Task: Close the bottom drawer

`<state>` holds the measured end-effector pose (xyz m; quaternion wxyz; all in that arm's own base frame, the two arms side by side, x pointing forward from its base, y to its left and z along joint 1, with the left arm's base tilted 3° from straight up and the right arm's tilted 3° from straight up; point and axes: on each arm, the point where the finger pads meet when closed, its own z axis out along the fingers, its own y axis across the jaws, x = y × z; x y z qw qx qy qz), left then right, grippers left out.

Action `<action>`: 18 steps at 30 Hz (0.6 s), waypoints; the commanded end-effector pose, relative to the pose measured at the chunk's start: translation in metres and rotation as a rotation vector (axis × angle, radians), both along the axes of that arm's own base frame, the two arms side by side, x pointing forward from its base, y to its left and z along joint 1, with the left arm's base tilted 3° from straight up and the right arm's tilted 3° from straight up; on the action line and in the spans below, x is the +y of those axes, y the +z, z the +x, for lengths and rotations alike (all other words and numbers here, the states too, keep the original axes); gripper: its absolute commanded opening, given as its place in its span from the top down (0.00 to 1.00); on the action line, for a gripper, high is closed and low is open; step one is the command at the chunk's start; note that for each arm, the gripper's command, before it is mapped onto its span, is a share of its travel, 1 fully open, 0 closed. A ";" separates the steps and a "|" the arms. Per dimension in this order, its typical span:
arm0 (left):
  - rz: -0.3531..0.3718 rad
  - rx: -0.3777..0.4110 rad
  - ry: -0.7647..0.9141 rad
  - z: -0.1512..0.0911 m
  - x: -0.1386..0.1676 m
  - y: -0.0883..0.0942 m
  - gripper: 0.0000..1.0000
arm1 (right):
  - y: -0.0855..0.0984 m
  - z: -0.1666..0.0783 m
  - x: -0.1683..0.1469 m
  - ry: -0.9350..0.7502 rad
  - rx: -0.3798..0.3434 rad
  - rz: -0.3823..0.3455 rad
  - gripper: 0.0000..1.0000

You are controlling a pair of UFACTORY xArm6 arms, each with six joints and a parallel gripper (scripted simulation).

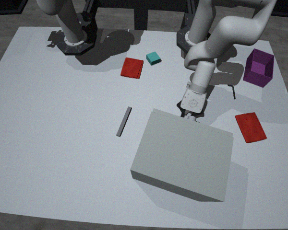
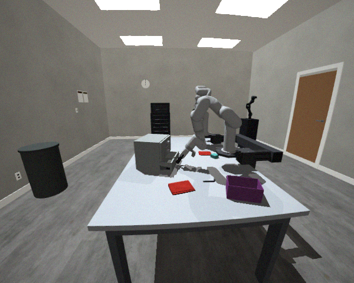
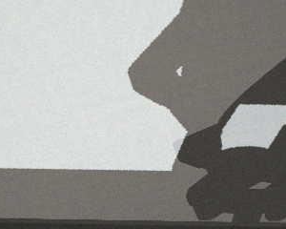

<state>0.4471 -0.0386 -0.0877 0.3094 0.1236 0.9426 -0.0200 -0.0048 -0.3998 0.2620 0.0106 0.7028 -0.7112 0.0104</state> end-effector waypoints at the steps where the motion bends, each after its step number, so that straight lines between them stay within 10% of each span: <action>1: 0.000 -0.003 0.000 0.015 -0.004 0.001 1.00 | 0.001 0.000 -0.001 0.000 0.000 -0.003 0.00; 18: 0.000 -0.003 0.000 0.066 -0.017 0.002 1.00 | 0.001 0.000 -0.001 0.000 0.000 -0.003 0.00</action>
